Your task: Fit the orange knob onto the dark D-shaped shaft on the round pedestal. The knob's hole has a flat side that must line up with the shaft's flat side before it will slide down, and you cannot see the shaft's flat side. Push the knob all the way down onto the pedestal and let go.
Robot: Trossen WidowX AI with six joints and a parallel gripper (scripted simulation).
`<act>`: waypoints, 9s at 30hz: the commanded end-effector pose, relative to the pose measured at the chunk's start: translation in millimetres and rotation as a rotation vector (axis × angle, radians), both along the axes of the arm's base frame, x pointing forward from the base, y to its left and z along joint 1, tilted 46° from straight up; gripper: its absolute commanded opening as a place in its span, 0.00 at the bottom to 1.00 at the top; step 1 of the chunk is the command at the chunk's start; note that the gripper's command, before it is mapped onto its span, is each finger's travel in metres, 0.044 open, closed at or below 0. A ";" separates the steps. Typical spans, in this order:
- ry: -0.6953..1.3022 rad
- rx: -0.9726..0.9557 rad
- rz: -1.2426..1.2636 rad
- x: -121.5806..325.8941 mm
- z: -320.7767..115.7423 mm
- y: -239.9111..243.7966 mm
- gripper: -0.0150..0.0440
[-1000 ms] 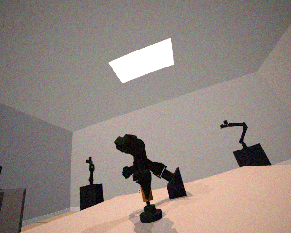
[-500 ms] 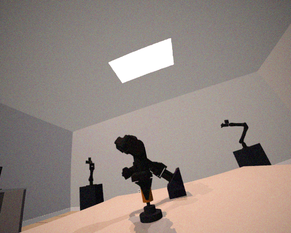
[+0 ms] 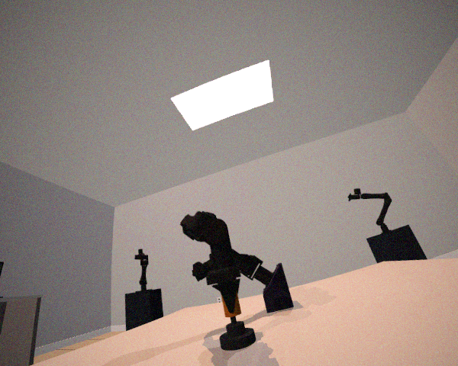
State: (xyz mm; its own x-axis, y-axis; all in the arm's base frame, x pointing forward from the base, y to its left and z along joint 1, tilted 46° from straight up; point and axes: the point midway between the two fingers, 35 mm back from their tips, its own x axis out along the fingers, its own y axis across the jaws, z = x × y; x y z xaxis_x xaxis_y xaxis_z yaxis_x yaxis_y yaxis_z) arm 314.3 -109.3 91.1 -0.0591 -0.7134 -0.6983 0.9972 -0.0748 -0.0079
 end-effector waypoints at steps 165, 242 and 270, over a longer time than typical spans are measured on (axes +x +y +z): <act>-0.339 -0.025 -0.328 2.1 2.6 1.6 0.25; -0.367 -0.027 -0.361 1.4 -12.8 -14.2 0.52; -0.365 -0.023 -0.361 7.0 53.5 54.5 1.00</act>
